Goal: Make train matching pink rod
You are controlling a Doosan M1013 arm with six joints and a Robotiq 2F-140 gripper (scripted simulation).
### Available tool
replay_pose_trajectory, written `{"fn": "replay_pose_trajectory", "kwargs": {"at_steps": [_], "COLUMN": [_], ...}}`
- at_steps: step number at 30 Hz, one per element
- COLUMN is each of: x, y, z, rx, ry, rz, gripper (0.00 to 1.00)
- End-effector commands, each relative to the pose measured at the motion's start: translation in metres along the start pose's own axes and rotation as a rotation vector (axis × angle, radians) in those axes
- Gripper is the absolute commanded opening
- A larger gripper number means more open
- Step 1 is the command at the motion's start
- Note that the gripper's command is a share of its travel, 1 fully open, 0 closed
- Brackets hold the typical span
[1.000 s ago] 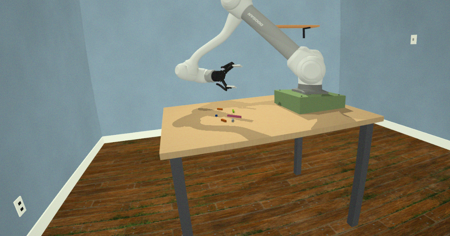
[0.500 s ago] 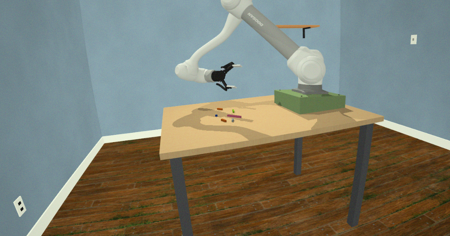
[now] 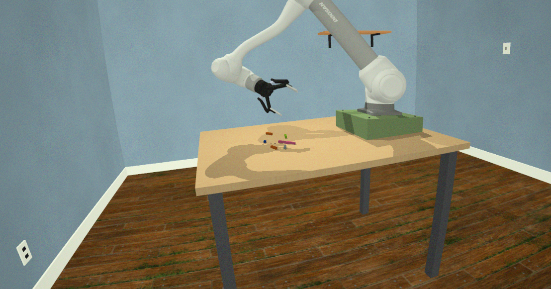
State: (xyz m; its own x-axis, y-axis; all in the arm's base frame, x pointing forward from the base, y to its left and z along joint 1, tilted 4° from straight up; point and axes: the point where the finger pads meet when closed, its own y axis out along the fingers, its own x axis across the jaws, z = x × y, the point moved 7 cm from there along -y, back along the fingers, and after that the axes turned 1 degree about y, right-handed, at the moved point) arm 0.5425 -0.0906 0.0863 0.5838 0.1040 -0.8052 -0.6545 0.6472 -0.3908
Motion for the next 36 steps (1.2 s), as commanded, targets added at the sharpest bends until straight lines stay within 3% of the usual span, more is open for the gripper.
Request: {"fn": "replay_pose_trajectory", "kwargs": {"at_steps": [1,2,16,18,19,21,23,25,29,36], "x": [0.004,0.011,0.048,0.048,0.055,0.056,0.066,0.068,0.080,0.081], "y": [0.014,0.025,0.092,0.092,0.105,0.108,0.125,0.129,0.151,0.154], "z": [0.012,0.026,0.097,0.097,0.108,0.111,0.124,0.128,0.144,0.146], "rx": [-0.062,-0.129,-0.480,-0.480,-0.537,-0.549,-0.622,-0.638,-0.727,-0.735], "ry": [-0.021,-0.043,-0.163,-0.163,-0.185,-0.191,-0.216,-0.224,-0.259,-0.265], "rz": [-0.060,-0.138,-0.550,-0.550,-0.620,-0.636,-0.721,-0.743,-0.850,-0.863], "gripper": [1.00,1.00,1.00,1.00,1.00,1.00,1.00,1.00,1.00,1.00]}}
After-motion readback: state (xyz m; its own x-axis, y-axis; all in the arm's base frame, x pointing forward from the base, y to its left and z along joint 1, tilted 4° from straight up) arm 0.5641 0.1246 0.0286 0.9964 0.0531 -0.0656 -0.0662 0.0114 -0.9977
